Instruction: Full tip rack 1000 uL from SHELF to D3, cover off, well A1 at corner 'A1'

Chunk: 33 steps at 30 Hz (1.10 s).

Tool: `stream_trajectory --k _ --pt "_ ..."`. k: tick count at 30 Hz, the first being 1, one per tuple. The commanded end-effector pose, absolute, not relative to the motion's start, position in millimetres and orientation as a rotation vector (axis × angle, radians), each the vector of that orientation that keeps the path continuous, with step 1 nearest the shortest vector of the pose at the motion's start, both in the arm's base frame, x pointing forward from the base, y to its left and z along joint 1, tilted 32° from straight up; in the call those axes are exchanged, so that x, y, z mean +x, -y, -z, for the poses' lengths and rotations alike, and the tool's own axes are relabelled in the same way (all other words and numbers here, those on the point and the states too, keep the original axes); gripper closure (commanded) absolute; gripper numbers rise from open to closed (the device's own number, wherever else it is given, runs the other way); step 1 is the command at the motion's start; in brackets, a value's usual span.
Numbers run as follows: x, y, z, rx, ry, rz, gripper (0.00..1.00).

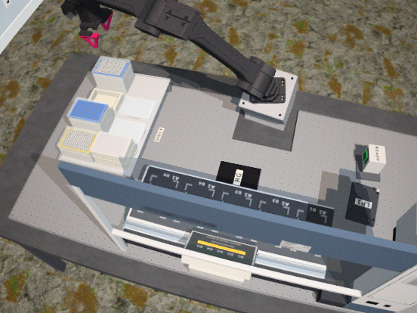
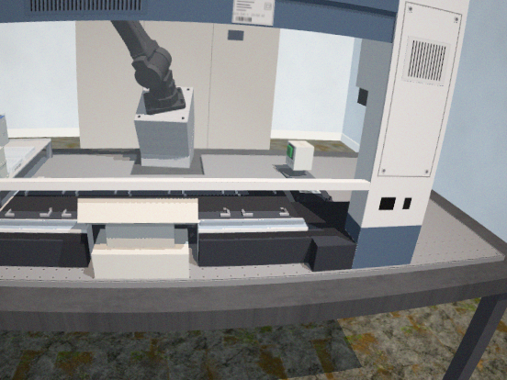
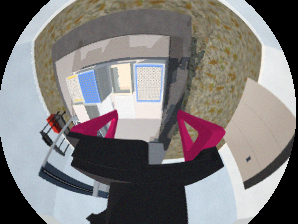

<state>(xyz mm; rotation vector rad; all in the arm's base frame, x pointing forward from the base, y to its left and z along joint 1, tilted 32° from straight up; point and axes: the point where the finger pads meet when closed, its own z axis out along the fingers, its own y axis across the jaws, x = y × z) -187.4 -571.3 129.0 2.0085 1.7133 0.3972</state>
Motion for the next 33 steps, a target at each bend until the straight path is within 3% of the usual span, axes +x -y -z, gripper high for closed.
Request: stream_trajectory --k 1,4,33 --pt "-208.0 569.1 -127.1 2.018 -1.687 -0.361 0.0" --pt "-180.9 578.1 -115.5 2.006 -1.711 -0.387 0.0" --pt "-139.1 592.8 -58.1 1.995 -1.712 -0.36 0.0"
